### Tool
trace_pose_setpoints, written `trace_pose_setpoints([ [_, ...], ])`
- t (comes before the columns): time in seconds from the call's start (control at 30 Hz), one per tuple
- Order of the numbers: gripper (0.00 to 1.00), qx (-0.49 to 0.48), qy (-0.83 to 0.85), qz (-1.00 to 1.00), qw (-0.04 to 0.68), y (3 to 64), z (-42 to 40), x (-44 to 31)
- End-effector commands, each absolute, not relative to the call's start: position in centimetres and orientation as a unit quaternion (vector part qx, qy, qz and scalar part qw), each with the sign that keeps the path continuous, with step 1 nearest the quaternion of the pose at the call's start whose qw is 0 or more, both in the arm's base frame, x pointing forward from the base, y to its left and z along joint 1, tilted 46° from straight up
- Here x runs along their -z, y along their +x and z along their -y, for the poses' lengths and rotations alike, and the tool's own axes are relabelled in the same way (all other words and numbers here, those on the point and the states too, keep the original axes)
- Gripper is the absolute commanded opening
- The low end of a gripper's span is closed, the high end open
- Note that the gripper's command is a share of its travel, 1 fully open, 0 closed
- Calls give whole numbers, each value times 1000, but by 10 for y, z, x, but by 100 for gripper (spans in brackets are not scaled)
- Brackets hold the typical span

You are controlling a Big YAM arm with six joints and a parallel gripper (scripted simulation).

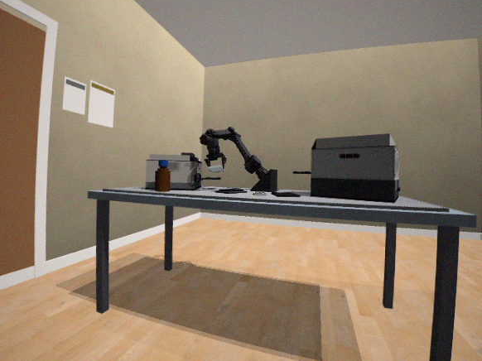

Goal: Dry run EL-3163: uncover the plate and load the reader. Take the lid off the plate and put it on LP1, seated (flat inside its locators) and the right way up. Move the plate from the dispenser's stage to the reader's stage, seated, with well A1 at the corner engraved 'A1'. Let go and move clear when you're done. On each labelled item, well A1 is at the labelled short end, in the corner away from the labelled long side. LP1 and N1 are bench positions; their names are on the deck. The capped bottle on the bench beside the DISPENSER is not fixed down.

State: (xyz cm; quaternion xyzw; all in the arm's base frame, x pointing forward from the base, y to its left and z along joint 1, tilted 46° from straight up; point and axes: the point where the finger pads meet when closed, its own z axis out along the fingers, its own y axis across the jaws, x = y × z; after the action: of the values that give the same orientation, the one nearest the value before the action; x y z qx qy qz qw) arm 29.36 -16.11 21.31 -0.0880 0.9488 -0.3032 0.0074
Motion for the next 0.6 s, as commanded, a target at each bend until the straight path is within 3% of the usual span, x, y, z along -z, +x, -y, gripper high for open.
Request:
trace_pose_setpoints([
  [0.0, 86, 311, -72, -947, 36, 312, 156, -232],
  [0.57, 86, 307, -71, -948, 48, 344, 127, -215],
])
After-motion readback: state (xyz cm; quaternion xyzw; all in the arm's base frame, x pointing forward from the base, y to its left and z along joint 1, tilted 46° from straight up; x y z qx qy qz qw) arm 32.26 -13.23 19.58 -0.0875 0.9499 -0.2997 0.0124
